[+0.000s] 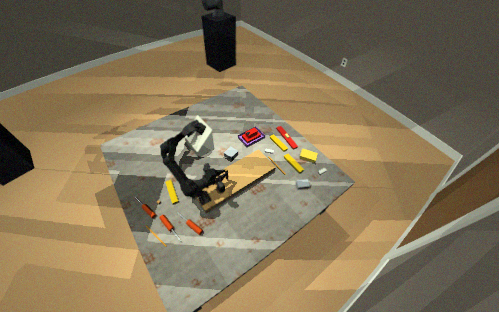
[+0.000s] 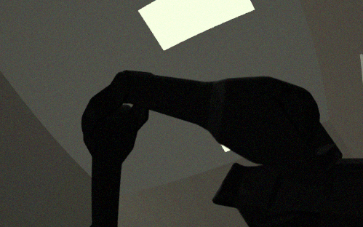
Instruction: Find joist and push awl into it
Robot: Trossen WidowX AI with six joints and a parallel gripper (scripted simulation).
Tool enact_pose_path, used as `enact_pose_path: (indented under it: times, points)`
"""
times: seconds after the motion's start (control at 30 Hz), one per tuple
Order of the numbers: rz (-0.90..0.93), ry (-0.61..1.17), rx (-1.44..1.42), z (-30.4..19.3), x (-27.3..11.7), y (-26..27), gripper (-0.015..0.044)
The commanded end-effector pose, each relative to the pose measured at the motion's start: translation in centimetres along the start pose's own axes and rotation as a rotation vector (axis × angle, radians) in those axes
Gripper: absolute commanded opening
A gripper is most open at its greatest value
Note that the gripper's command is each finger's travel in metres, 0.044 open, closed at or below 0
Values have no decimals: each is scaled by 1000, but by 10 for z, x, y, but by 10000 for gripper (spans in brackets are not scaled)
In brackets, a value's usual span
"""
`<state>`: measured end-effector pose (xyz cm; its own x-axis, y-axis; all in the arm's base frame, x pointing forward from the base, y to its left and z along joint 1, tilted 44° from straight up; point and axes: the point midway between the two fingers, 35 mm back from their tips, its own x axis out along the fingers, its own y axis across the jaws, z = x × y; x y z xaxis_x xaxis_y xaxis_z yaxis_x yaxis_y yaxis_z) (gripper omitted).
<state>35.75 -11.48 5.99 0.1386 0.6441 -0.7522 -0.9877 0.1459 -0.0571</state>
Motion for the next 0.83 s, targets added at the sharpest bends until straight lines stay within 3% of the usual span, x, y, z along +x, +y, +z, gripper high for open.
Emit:
enact_pose_path:
  times: [0.0,0.8]
  points:
    - [1,6,-5,-3,0,0,0]
    - [0,0,0,-1,0,0,0]
